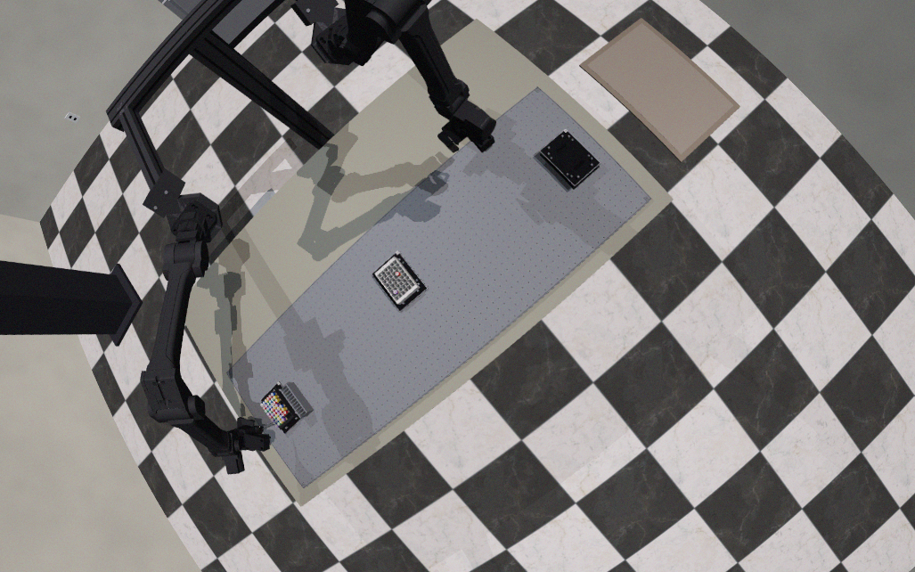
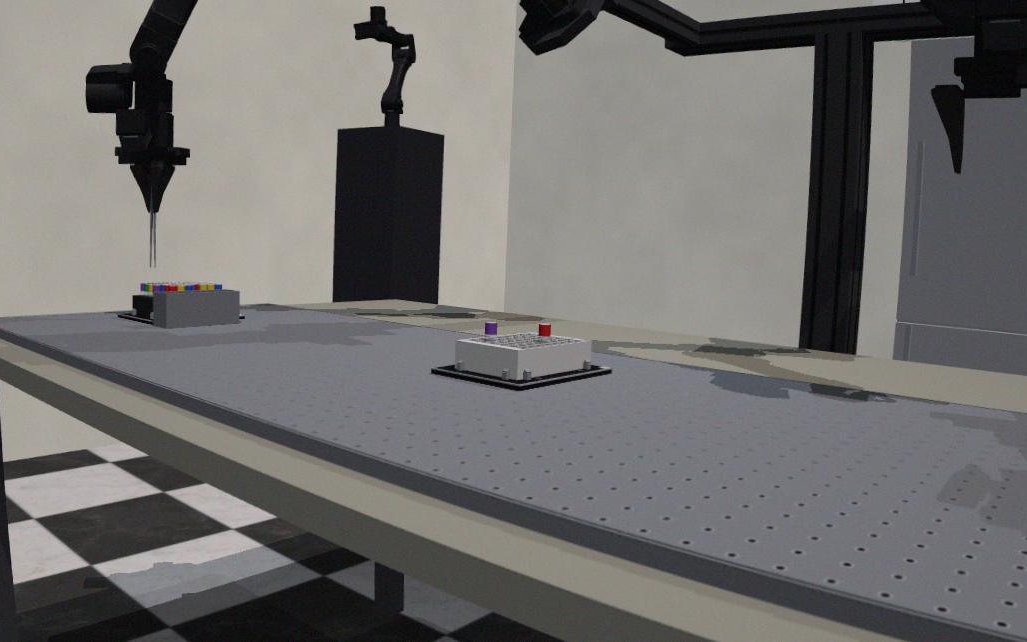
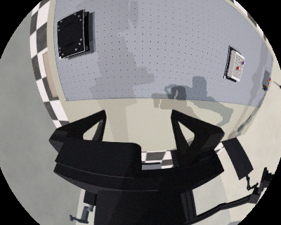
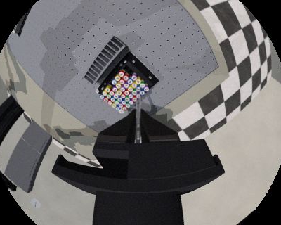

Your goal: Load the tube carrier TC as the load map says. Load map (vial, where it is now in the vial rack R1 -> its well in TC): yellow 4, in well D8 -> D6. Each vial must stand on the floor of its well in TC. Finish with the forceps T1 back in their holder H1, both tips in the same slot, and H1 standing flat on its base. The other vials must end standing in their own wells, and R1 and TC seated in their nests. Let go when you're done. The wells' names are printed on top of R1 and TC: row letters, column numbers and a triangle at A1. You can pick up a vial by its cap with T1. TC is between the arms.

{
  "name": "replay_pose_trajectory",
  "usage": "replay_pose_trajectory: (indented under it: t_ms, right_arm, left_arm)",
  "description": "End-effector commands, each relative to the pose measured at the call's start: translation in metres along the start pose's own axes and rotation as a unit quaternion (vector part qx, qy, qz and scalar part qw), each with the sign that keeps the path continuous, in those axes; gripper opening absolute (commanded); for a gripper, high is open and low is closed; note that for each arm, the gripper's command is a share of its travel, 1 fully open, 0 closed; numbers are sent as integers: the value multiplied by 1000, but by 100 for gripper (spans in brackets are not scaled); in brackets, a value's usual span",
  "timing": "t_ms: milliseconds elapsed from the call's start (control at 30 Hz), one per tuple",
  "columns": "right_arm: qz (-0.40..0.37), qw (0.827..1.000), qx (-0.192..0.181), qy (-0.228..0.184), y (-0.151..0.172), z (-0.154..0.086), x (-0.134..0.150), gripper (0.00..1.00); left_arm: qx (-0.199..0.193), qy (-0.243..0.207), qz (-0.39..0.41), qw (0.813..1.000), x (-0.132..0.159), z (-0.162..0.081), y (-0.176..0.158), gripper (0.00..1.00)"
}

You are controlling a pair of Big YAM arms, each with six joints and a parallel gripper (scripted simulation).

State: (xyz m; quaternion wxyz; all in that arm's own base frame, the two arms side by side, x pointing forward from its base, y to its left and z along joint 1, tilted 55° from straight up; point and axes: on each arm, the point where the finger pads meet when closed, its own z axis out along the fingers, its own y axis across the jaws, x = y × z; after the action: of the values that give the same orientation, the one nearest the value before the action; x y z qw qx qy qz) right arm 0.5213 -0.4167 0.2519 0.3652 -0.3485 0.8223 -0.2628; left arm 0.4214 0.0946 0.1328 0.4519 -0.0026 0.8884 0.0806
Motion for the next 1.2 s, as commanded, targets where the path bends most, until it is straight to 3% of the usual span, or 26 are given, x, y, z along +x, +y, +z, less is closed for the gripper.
replay_pose_trajectory:
  t_ms: [0,1167]
  right_arm:
    - [-18,1000,12,-8,-14,1,-11,7]
    - [-16,1000,12,-9,-13,6,-12,7]
  left_arm:
    - [-7,-25,6,1000,-15,-7,6,100]
    - [-7,-25,6,1000,-15,-7,6,100]
